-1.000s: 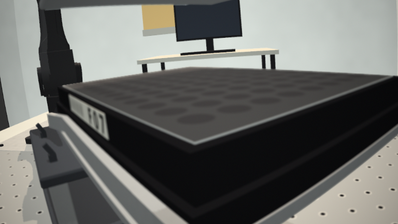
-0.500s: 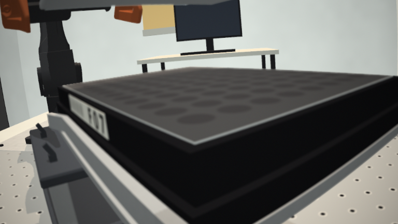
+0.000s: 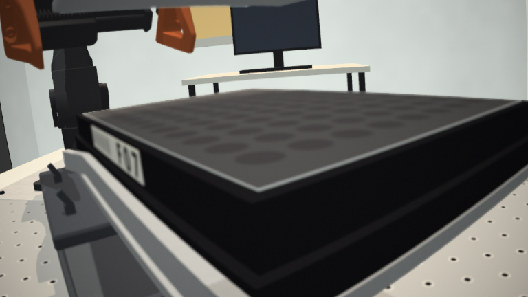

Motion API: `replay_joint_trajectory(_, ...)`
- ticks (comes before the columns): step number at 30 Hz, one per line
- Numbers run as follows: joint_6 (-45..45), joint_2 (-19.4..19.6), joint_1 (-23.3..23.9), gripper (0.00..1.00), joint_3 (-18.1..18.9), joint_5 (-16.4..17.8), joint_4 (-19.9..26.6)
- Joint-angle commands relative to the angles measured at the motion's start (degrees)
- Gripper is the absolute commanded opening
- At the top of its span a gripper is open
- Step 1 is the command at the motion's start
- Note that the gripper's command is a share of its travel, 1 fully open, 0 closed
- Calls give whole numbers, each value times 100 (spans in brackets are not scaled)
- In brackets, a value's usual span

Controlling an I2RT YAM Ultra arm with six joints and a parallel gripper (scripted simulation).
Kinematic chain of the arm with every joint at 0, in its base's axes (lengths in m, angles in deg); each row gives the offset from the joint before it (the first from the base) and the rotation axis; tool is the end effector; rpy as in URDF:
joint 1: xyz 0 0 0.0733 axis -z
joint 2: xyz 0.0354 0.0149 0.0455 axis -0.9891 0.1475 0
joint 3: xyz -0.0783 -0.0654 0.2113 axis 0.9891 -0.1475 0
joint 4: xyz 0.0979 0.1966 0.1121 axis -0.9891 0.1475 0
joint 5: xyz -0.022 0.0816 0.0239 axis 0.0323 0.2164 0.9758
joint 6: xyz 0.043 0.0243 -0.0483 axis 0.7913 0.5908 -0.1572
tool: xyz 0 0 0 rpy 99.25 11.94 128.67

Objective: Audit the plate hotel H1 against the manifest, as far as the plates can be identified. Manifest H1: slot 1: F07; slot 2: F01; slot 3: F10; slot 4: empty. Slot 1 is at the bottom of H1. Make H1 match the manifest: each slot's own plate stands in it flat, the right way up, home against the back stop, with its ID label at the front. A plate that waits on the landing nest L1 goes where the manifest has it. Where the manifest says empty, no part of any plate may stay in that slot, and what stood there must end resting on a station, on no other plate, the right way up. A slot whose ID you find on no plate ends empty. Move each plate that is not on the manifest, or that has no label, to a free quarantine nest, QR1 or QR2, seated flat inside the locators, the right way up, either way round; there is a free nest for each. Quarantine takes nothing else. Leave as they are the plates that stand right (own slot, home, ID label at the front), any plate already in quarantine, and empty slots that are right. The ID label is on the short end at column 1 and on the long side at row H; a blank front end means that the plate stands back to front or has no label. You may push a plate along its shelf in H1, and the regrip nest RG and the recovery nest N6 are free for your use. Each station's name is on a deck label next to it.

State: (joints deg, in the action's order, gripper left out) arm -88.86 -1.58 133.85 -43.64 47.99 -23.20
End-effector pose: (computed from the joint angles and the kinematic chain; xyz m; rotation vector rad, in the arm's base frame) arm 0.1722 -0.2153 0.2051 0.8787 1.9713 -0.4871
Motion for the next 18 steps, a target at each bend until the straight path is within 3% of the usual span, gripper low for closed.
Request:
replay_joint_trajectory(1, 0, 86, -57, 100, 232, -22, -273)
replay_joint_trajectory(14, 46, 617, -80, 100, 417, -56, -623)
replay_joint_trajectory(18, 42, 434, -81, 100, 421, -44, -636)
